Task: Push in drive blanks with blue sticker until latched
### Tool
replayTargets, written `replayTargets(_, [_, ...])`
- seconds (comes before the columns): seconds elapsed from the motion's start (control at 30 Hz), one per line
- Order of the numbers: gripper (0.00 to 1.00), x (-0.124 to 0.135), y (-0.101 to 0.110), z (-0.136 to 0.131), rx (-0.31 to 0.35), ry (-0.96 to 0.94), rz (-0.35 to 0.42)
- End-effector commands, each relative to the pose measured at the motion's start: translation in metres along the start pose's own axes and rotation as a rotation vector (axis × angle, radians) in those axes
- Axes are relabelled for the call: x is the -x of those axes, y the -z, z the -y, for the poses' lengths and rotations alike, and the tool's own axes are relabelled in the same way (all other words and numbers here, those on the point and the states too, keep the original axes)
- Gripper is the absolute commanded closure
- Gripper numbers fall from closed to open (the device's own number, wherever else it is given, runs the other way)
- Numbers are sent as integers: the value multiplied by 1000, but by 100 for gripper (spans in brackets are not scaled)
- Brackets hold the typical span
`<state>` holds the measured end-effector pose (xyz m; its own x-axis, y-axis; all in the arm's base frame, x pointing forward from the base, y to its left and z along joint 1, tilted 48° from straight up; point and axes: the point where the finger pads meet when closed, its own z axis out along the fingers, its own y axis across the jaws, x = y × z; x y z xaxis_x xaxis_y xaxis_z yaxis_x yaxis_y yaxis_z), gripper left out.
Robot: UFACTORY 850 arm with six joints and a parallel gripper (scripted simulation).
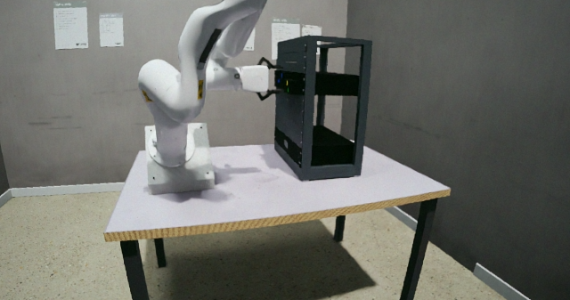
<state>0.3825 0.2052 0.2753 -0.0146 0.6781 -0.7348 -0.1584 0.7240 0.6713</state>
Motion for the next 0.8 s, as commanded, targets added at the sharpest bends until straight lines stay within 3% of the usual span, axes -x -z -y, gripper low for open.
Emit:
replayTargets(0.0, [0, 0, 0, -1, 1, -1, 1])
replayTargets(0.67, [0, 0, 0, -1, 1, -1, 1])
replayTargets(0.7, [100, 0, 0, -1, 1, -1, 1])
replayTargets(0.77, [100, 0, 0, -1, 1, -1, 1])
